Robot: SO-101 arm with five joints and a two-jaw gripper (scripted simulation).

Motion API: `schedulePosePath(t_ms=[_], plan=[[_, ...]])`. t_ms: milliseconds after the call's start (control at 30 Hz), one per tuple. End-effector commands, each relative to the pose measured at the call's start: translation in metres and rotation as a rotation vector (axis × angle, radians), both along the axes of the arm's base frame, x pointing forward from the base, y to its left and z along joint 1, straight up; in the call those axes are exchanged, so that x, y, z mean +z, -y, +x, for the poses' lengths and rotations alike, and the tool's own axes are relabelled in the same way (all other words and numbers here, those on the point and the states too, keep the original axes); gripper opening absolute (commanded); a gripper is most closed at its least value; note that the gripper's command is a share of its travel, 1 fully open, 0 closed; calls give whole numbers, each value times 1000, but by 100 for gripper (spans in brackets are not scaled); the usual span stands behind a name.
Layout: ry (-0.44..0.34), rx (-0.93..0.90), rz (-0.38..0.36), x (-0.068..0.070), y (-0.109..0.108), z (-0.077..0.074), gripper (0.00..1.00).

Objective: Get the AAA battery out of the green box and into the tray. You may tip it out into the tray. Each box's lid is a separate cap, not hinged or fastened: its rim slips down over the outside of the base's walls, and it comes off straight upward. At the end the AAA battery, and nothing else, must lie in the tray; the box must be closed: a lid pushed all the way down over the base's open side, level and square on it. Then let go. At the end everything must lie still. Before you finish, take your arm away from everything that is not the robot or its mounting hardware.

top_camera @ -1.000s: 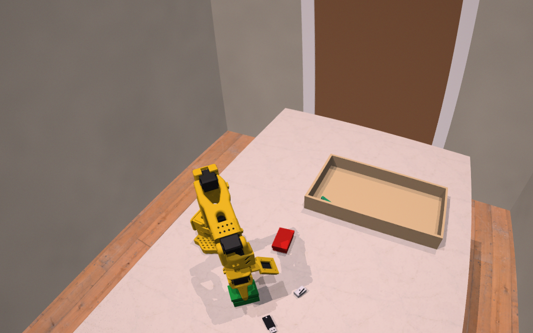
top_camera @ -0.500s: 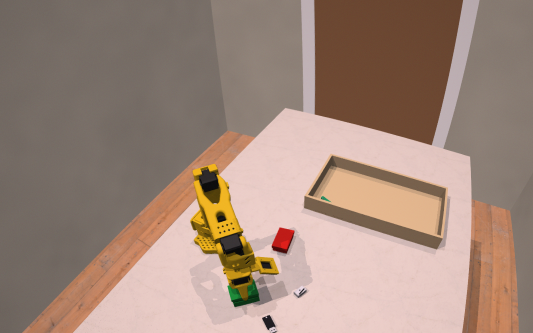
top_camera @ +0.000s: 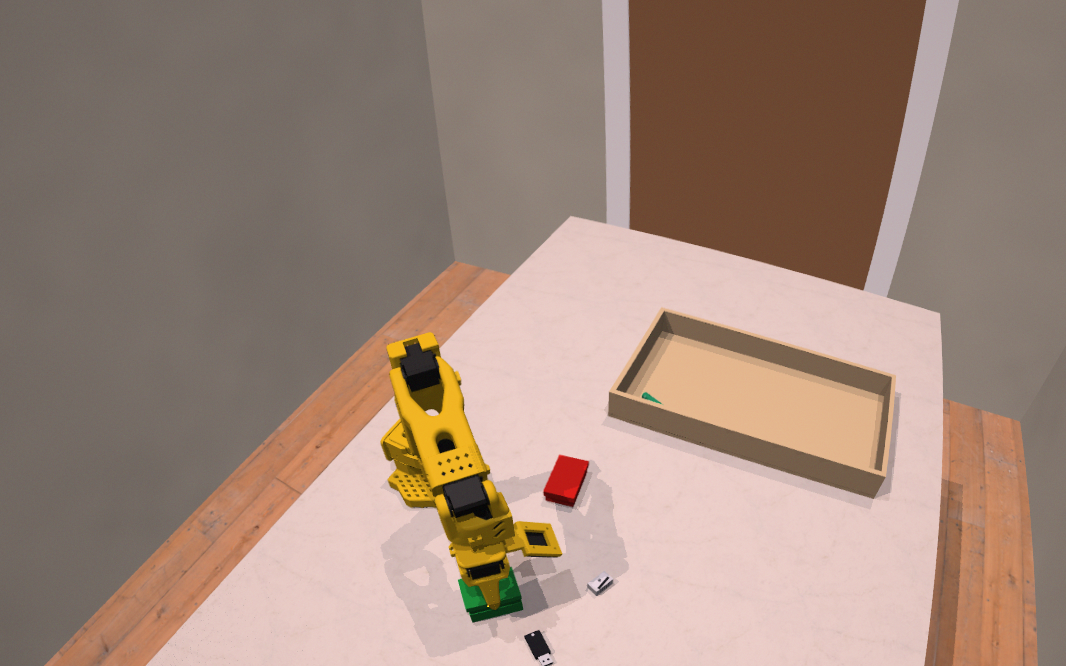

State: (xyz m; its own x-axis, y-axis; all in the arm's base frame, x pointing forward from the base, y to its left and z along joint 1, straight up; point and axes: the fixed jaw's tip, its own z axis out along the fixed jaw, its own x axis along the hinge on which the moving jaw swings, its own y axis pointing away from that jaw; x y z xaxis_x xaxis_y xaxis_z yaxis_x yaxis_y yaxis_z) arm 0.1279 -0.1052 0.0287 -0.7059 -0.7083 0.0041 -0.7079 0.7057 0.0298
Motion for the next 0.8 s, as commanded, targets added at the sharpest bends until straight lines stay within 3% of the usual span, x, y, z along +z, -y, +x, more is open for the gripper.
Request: schedulePosePath(t_ms=[0,767], plan=[[24,-5,-18,5,6,7,22],[24,-5,-18,4,11,13,22]])
